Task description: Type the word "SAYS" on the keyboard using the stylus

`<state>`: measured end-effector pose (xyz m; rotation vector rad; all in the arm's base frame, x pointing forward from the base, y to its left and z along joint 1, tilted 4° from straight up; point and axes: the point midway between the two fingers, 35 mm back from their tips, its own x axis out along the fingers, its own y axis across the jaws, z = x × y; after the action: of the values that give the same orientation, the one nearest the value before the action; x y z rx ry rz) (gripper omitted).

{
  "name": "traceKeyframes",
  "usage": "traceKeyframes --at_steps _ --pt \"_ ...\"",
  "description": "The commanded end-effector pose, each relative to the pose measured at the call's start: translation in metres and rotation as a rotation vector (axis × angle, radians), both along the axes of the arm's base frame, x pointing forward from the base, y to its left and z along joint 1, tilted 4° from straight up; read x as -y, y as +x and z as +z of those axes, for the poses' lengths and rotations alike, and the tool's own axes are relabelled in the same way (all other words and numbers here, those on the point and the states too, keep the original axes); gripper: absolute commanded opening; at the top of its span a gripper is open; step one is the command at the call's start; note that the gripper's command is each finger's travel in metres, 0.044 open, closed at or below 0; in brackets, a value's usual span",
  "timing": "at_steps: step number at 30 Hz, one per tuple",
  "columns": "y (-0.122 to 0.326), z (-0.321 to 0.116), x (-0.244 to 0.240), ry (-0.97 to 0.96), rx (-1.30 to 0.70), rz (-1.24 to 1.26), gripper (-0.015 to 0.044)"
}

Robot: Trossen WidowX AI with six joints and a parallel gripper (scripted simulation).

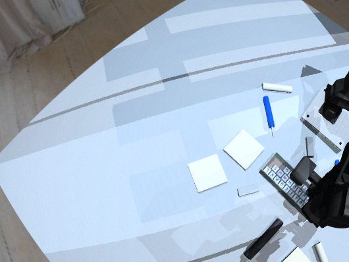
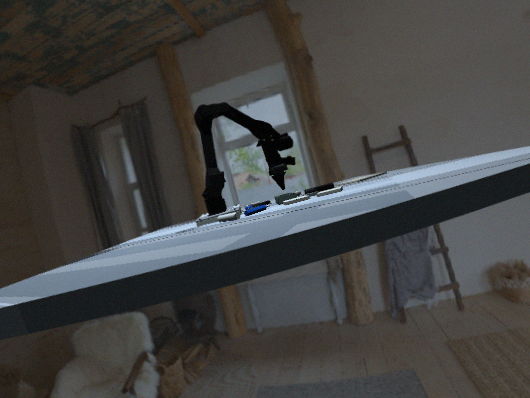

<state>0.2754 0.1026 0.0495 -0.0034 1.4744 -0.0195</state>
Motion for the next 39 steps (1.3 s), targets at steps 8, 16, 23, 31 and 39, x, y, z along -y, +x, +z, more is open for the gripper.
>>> traceKeyframes --at_steps 8,16,23,31,39 --pt "-0.009 -0.005 -0.003 -0.048 -0.087 -0.011 0.0" --pt "-0.009 -0.001 0.053 -0.053 -0.086 -0.011 0.0" --pt "-0.01 -0.001 0.061 -0.054 -0.086 -0.011 0.0" --pt "-0.009 0.0 0.069 -0.055 -0.086 -0.011 0.0" --pt "-0.011 0.004 0.124 -0.06 -0.086 -0.011 0.0"
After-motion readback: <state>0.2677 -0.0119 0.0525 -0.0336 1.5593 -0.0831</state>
